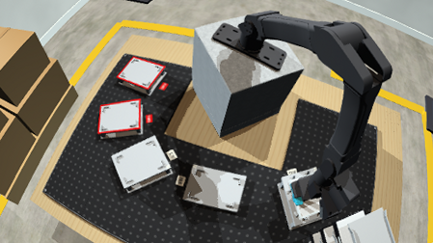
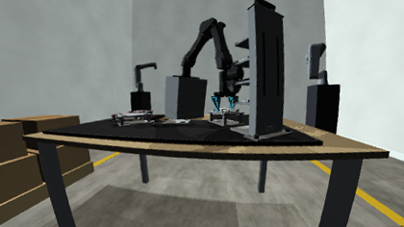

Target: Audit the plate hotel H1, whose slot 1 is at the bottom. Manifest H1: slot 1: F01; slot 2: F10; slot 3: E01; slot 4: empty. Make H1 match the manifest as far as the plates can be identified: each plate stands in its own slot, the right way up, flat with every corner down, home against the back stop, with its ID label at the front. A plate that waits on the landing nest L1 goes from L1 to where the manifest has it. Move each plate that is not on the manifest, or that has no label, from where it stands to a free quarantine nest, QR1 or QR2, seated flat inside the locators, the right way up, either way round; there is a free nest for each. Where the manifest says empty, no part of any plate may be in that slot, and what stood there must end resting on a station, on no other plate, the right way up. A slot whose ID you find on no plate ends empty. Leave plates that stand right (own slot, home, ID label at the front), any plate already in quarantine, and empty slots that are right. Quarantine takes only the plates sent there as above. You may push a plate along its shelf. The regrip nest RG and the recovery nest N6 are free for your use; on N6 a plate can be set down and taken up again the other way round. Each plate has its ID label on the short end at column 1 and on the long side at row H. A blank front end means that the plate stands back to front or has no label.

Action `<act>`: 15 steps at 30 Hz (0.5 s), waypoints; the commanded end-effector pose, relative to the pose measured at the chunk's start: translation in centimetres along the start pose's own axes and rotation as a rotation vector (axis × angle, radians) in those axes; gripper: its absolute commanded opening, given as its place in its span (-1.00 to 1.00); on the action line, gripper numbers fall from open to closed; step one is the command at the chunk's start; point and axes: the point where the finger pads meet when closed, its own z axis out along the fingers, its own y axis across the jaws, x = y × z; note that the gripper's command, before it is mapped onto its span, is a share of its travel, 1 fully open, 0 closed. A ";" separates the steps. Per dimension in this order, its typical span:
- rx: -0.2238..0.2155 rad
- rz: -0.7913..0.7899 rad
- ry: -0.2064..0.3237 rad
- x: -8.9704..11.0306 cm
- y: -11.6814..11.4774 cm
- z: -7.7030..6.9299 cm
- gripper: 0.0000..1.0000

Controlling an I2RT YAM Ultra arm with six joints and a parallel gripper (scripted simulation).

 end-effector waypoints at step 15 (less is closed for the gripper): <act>-0.003 0.000 -0.014 -0.5 0.1 -0.9 0.72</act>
